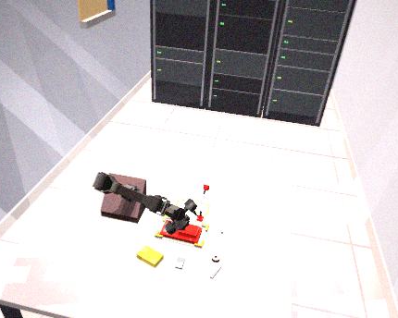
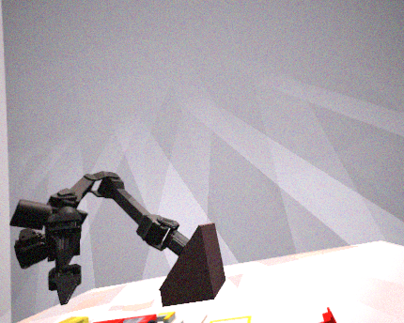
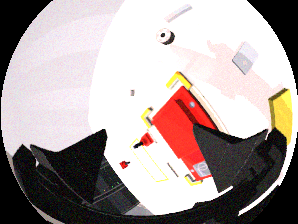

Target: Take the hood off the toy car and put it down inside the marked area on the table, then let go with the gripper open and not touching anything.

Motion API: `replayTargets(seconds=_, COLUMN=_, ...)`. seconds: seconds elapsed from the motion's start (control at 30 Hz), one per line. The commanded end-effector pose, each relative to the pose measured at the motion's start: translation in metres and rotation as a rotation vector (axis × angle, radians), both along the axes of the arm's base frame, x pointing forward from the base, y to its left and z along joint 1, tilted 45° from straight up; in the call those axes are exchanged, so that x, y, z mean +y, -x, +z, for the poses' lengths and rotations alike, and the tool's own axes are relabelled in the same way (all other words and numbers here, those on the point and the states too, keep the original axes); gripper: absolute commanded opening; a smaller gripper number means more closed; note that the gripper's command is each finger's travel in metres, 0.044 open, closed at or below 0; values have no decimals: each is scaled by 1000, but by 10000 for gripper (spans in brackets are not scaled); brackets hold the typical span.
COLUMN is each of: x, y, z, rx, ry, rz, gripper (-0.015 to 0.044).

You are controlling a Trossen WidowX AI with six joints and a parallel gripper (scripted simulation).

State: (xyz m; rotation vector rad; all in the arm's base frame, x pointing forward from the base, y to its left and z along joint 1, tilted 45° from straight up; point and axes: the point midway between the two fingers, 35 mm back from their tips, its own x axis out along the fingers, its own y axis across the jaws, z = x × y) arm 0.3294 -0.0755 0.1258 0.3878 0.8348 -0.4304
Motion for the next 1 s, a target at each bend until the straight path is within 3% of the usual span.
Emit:
replayTargets(seconds=0.0, x=3, y=0, z=-19, rx=199, ry=117, rz=19, gripper=440)
replayTargets(seconds=0.5, x=24, y=-1, z=-49, rx=812, ry=673, rz=226, gripper=440)
replayTargets(seconds=0.97, x=23, y=-3, z=-49, rx=833, ry=701, rz=239, gripper=440)
